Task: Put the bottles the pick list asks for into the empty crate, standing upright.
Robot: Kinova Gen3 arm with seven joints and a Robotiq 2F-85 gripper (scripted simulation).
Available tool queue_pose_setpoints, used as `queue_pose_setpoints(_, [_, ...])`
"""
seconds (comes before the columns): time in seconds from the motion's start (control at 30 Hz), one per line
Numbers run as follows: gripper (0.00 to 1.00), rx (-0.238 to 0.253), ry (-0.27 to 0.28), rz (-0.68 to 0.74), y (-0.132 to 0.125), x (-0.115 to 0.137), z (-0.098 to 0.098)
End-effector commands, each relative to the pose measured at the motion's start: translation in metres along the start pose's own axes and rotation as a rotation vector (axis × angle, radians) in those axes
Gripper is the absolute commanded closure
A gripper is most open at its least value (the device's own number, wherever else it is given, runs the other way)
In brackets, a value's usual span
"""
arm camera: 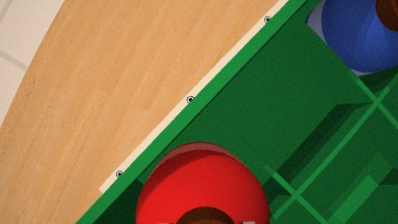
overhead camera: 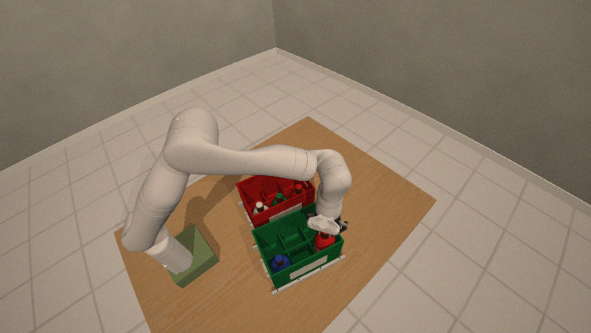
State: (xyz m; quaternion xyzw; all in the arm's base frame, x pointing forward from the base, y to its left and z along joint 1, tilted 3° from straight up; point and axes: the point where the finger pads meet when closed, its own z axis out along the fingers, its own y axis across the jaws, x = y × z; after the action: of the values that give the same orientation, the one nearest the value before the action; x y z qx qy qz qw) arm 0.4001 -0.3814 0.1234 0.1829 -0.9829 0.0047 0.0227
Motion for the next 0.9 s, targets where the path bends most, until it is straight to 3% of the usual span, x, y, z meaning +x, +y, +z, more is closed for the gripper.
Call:
queue_pose_setpoints(0.0, [0.90,0.002,-0.001,0.000,-0.001,0.000,-0.006])
queue_pose_setpoints(0.87, [0.90,0.002,-0.001,0.000,0.000,0.000,-0.043])
